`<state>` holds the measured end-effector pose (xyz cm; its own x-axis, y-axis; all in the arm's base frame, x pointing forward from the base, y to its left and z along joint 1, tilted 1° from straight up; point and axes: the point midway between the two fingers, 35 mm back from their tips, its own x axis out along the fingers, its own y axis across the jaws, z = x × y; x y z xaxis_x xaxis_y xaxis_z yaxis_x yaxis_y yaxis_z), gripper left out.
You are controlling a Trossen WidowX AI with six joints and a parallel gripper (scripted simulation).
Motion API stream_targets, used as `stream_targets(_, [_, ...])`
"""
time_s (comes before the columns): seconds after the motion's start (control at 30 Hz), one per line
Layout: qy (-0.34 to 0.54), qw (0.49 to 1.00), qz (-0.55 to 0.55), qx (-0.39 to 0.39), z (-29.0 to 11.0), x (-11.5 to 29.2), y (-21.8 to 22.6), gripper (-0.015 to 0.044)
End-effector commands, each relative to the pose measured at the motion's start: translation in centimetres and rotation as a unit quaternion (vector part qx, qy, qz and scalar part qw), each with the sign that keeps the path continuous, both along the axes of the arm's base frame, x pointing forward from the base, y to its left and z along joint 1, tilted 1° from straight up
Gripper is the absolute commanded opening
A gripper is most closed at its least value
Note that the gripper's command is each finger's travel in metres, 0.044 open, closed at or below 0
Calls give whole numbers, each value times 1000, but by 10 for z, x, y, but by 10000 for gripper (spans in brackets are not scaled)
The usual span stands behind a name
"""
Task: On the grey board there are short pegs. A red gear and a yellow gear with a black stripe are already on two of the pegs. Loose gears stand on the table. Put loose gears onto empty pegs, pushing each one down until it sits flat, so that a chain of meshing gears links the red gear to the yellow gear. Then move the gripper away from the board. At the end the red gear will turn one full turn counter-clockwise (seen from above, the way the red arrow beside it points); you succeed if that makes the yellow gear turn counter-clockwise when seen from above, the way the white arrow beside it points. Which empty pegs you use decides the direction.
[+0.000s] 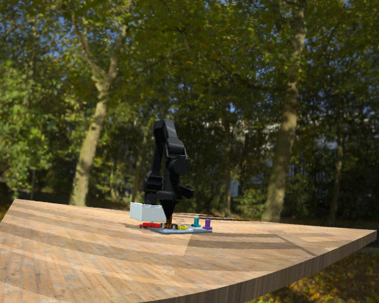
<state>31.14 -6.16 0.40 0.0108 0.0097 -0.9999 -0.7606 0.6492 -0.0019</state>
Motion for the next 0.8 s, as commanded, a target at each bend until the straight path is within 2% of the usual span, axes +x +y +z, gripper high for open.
stream_targets(0.0, [-1, 999, 37, -1, -1, 0, 0, 0])
stream_targets(0.37, [-1, 998, 59, -1, -4, 1, -1, 0])
stream_targets(0.53, [-1, 999, 35, -1, -2, 1, -1, 131])
stream_targets(0.77, [0, 1000, 1, -1, 15, 2, 0, 140])
